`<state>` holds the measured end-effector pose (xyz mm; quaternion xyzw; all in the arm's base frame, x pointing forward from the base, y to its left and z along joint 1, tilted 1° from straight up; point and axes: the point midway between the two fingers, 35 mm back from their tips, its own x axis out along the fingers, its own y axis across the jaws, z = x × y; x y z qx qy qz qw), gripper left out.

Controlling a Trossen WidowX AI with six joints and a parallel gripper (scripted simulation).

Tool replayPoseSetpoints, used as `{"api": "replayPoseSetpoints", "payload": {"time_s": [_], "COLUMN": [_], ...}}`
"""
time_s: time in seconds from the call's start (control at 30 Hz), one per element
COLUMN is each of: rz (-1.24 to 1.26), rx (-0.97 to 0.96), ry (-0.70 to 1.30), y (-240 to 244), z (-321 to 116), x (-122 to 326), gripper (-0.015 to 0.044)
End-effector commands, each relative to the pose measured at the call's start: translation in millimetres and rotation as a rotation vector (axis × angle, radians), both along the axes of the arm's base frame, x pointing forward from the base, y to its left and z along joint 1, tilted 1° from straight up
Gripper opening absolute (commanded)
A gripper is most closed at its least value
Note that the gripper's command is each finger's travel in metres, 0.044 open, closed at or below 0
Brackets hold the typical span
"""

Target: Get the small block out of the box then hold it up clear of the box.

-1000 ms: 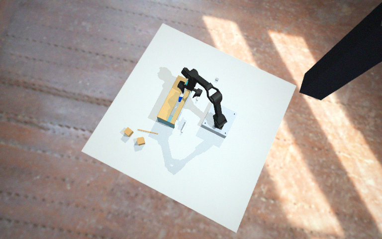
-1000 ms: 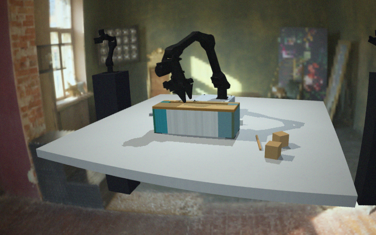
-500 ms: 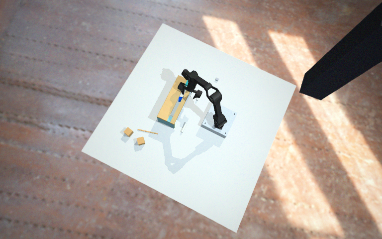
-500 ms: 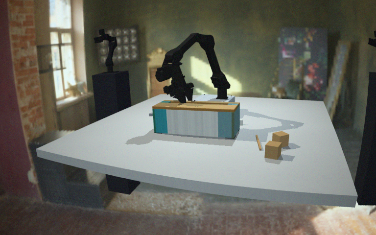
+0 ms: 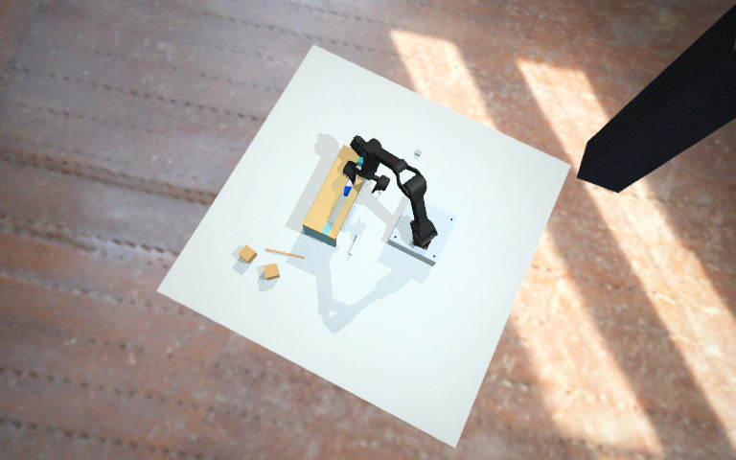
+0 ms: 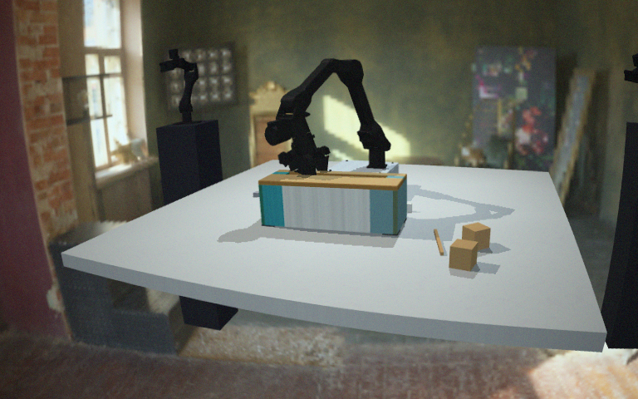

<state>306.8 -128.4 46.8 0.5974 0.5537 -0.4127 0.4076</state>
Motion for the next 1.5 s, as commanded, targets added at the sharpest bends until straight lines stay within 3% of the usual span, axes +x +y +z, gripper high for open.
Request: {"api": "replayPoseSetpoints", "payload": {"time_s": [0.0,1.47], "rz": [0.000,0.000], "rx": [0.000,0.012], "ry": [-0.001,-0.001], "y": [2.6,112.3], "z": [0.7,-0.2], "x": [0.5,6.4], "gripper": [0.0400,0.0400]}}
